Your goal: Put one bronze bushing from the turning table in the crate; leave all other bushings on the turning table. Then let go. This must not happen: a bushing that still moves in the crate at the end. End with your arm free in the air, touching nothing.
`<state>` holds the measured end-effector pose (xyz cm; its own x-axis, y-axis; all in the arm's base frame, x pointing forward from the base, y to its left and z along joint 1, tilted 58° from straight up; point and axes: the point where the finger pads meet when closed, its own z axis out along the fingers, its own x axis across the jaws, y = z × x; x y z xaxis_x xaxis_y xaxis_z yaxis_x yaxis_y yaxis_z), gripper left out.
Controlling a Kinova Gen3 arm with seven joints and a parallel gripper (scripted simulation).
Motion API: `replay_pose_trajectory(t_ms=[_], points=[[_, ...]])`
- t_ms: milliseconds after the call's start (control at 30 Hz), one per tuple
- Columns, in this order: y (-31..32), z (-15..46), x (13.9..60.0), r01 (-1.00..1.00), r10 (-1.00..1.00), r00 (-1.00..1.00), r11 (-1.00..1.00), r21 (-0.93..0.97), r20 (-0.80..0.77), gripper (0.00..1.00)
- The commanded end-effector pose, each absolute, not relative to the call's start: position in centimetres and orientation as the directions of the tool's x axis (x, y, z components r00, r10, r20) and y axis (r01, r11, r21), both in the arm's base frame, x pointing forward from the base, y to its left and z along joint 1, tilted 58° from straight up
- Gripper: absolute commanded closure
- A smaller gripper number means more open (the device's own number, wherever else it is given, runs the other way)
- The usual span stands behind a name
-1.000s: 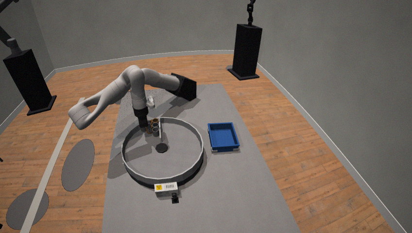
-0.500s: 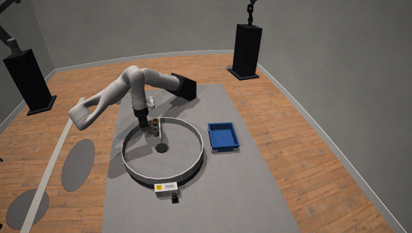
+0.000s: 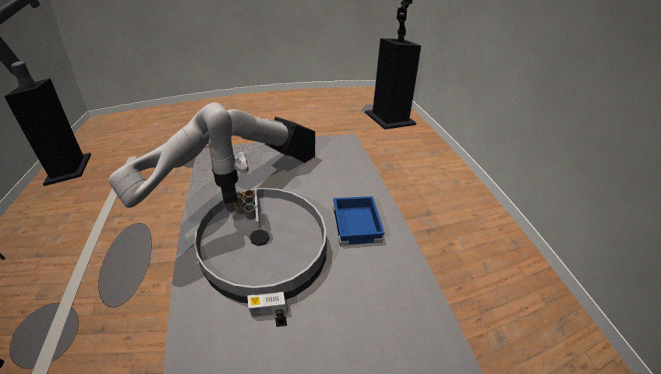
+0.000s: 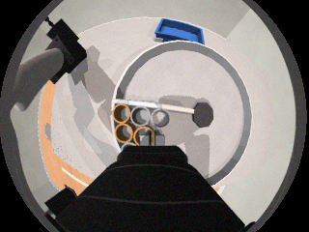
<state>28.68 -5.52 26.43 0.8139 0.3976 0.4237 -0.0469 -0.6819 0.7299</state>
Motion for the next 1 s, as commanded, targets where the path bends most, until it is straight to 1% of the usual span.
replay_pose_trajectory(t_ms=[0, 967], points=[[-5.48, 26.47, 28.69, -0.047, 0.398, 0.813, -0.682, 0.730, 0.425, 1.00], [-4.57, 27.26, 27.82, -0.047, 0.398, 0.813, -0.682, 0.730, 0.424, 1.00]])
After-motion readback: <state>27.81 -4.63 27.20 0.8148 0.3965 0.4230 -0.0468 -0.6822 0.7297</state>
